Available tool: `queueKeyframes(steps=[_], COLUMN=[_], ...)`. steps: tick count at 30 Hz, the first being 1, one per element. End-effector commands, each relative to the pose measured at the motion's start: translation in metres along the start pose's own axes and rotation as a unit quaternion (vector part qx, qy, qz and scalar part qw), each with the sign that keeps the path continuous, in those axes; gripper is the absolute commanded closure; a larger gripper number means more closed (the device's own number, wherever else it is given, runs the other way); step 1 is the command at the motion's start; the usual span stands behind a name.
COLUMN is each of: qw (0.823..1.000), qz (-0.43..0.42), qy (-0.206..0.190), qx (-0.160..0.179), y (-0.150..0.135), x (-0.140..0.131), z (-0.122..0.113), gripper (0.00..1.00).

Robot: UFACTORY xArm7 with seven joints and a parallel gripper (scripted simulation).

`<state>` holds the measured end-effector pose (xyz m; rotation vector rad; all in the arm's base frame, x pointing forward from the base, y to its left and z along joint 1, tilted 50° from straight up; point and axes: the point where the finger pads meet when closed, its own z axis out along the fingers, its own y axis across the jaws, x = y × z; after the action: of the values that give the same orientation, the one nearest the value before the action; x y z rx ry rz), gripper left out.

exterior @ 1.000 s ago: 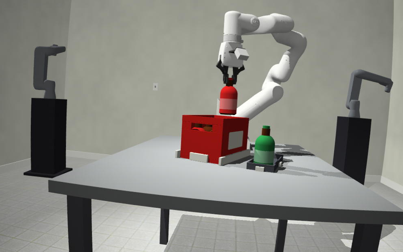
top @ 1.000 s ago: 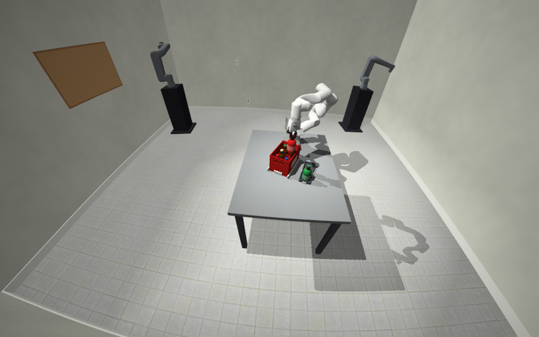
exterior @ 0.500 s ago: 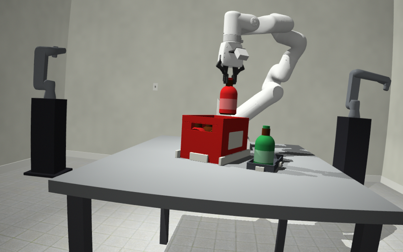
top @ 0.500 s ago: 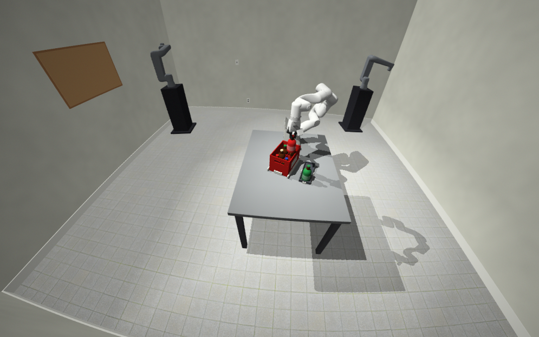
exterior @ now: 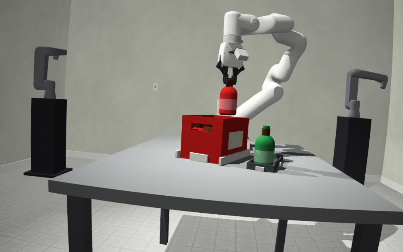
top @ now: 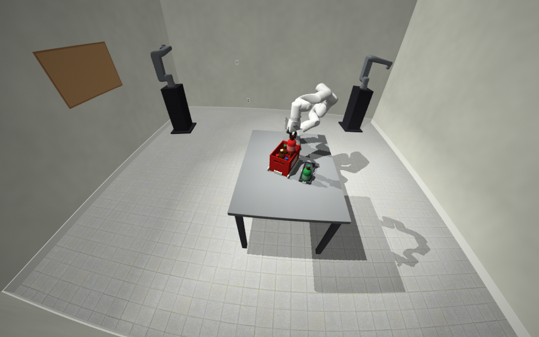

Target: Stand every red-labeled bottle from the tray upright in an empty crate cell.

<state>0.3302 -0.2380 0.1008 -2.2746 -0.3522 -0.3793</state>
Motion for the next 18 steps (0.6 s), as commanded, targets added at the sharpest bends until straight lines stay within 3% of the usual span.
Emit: queueKeyframes(steps=[1,18], qw=[1.000,1.000], qz=[0.000,0.000], qy=[0.001,0.001], qx=[-0.002,-0.002], y=[0.001,0.001], x=[0.000,0.000], z=[0.001,0.017], gripper=[1.00,1.00])
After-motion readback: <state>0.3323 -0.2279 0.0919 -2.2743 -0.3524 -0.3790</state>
